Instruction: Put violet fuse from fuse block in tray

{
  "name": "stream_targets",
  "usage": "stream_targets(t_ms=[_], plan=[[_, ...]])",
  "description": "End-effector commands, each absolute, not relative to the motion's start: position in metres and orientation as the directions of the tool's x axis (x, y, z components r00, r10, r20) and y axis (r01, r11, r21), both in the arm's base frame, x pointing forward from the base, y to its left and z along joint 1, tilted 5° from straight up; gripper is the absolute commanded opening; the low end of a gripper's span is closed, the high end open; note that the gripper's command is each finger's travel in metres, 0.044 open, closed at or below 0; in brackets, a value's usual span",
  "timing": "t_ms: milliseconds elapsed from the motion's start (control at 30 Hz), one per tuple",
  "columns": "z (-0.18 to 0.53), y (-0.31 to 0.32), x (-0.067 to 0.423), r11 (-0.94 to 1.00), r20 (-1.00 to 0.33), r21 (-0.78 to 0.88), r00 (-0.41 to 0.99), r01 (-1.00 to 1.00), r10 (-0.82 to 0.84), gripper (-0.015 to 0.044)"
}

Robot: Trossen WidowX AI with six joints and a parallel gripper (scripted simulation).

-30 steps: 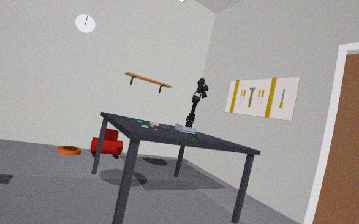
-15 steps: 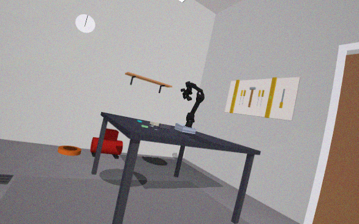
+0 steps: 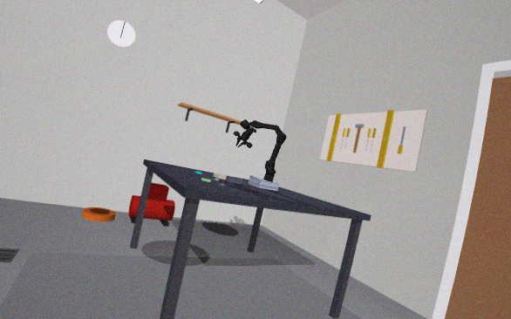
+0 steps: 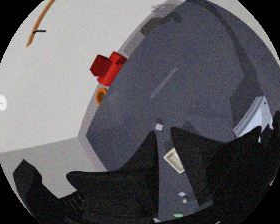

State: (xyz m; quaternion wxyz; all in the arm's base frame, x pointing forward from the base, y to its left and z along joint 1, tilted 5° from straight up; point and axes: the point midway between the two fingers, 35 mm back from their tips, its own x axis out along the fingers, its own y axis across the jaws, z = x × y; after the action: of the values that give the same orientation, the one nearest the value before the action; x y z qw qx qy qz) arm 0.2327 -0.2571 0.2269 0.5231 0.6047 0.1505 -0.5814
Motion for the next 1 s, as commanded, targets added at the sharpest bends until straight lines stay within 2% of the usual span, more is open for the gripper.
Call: stream_targets(t_ms=[0,333,633,967], plan=[[0.199,-0.217,0.275,-0.343,-0.898,0.411,0.311,0.845,-0.310,0.0074],[0.125,-0.084,0.340,-0.088,-0.966,0.253,0.246,0.963,-0.078,0.0074],[0.059,0.039,0.330,0.129,-0.997,0.049,0.040,0.990,0.071,0.0074],[0.050,0.063,0.324,0.145,-0.996,0.017,0.005,0.989,0.085,0.0074]])
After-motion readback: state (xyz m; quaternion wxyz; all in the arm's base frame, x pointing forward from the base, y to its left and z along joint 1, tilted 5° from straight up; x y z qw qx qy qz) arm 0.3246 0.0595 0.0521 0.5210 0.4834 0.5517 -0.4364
